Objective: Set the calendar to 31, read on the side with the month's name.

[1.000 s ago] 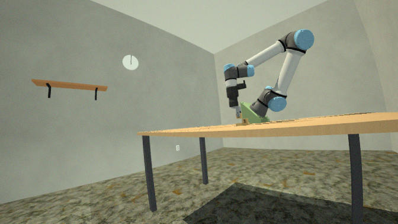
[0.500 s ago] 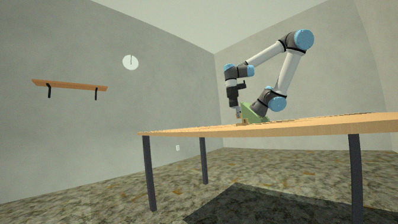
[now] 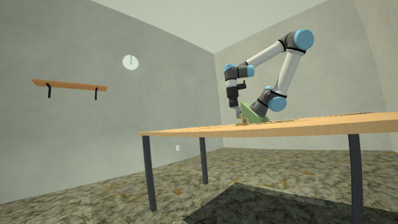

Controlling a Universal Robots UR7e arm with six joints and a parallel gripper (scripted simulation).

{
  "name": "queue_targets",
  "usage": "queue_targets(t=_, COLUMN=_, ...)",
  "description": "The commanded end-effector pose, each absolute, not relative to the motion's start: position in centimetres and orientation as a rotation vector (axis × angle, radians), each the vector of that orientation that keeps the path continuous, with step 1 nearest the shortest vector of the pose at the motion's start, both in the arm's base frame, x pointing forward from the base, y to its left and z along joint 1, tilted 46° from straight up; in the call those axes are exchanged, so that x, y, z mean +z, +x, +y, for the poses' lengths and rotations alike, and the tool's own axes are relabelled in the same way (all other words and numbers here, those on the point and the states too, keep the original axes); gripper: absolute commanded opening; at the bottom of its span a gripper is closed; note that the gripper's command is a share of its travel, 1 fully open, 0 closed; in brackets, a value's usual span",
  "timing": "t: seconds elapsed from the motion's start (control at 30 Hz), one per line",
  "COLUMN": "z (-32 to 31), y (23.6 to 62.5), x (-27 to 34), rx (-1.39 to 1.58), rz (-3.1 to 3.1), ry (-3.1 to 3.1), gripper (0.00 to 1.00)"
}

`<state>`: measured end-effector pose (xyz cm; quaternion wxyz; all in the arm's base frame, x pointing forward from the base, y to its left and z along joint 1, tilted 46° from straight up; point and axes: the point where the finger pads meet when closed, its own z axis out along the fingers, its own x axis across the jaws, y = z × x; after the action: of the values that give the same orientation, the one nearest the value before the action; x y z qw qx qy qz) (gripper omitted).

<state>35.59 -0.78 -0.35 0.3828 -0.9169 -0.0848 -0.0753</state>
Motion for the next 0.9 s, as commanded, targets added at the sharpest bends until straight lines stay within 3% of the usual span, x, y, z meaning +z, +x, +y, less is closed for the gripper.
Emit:
queue_targets(t=0.0, z=-0.4, y=35.5, x=-0.6, rx=-0.188, rz=-0.215, ry=-2.334, gripper=0.6)
queue_targets(t=0.87, z=1.0, y=35.6, x=-1.9, rx=-0.188, rz=-0.215, ry=-2.334, gripper=0.6)
